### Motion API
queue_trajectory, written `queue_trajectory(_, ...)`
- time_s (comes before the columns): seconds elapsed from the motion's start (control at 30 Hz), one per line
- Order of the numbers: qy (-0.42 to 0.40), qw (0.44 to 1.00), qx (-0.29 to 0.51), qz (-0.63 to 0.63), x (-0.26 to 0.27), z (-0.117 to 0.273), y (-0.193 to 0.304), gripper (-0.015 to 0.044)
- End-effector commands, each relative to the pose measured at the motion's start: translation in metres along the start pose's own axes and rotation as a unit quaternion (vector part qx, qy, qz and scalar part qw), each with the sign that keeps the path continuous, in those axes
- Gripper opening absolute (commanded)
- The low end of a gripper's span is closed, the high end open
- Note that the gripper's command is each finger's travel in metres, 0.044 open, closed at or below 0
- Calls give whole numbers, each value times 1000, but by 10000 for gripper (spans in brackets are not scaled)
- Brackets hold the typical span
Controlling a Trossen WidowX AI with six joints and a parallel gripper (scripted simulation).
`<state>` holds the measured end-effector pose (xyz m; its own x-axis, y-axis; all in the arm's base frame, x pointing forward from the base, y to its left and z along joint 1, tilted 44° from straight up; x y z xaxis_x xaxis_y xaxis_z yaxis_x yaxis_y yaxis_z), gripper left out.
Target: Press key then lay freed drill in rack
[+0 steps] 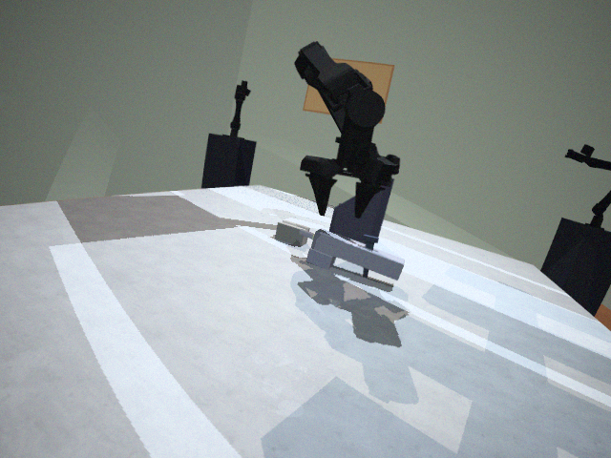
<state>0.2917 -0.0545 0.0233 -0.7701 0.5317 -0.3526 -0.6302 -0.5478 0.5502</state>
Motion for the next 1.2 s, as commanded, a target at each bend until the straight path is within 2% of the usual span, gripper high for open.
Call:
queue_trajectory(0.0,13,993,0,119,-10,-7,19,440)
queue_trajectory(0.43,-9,954,27,299,-29,-37,80,440)
queue_trajectory(1.17,-10,953,27,302,-28,-49,79,440)
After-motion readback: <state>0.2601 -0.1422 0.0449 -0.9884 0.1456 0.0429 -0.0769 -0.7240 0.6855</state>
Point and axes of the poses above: the point midway between the two fingers, 35 mm back from their tips, its own z axis back along the fingers, its own x axis across the jaws, y = z × x, the point moved 4 cm from there along z, back along the fingers, and after that the axes turned 2 degrees about z, right-handed, at the moved point
